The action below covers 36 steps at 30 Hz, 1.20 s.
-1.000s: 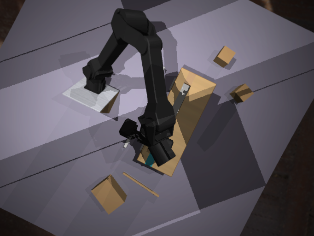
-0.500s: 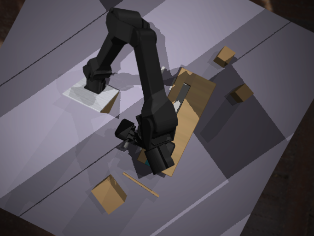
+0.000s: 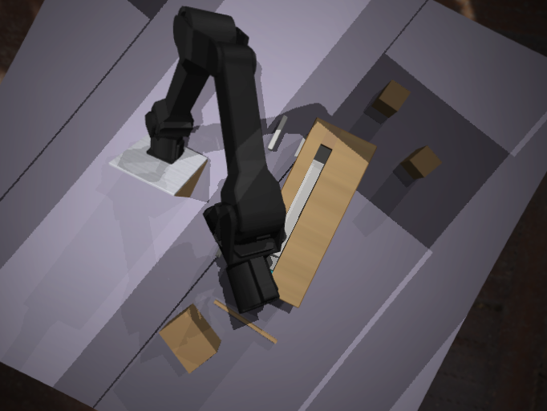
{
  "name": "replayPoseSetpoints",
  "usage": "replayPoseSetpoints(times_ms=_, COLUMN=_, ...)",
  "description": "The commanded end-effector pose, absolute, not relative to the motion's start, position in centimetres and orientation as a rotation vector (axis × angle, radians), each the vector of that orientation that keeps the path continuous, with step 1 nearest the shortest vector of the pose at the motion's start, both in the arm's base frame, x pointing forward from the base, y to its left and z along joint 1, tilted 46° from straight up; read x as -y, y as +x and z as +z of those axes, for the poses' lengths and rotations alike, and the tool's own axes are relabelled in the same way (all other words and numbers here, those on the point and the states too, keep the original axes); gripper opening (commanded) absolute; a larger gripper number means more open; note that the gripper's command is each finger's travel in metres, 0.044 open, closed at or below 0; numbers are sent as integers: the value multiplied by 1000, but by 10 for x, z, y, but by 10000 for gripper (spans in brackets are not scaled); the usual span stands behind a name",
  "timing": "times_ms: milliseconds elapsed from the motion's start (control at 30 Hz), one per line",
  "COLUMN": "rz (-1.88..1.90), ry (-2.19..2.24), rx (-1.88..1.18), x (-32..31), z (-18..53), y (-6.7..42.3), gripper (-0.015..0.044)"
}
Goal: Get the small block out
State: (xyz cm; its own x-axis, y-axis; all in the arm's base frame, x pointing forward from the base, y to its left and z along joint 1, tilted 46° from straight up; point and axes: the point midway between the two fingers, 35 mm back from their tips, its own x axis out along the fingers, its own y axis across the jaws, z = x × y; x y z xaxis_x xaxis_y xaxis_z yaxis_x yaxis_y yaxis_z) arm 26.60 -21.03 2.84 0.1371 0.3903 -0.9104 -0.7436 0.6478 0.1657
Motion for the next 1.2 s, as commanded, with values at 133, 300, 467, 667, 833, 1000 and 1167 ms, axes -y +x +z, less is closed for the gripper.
replayPoseSetpoints(times_ms=133, rz=360, ry=387, rx=-1348, x=210, z=21, y=257, gripper=285)
replayPoseSetpoints(times_ms=300, rz=30, ry=874, rx=-1401, x=211, z=18, y=252, gripper=285)
replayPoseSetpoints(times_ms=467, rz=-312, ry=1361, rx=-1404, x=211, z=16, y=247, gripper=285)
replayPoseSetpoints(times_ms=667, rz=-593, ry=1754, rx=-1367, x=213, z=14, y=243, gripper=285)
replayPoseSetpoints(times_ms=833, rz=-837, ry=2064, rx=-1312, x=213, z=13, y=240, gripper=285)
replayPoseSetpoints(times_ms=1000, rz=-1089, ry=2370, rx=-1229, x=215, z=12, y=237, gripper=285)
replayPoseSetpoints(times_ms=1167, rz=-1359, ry=2660, rx=-1115, x=216, z=11, y=234, gripper=285)
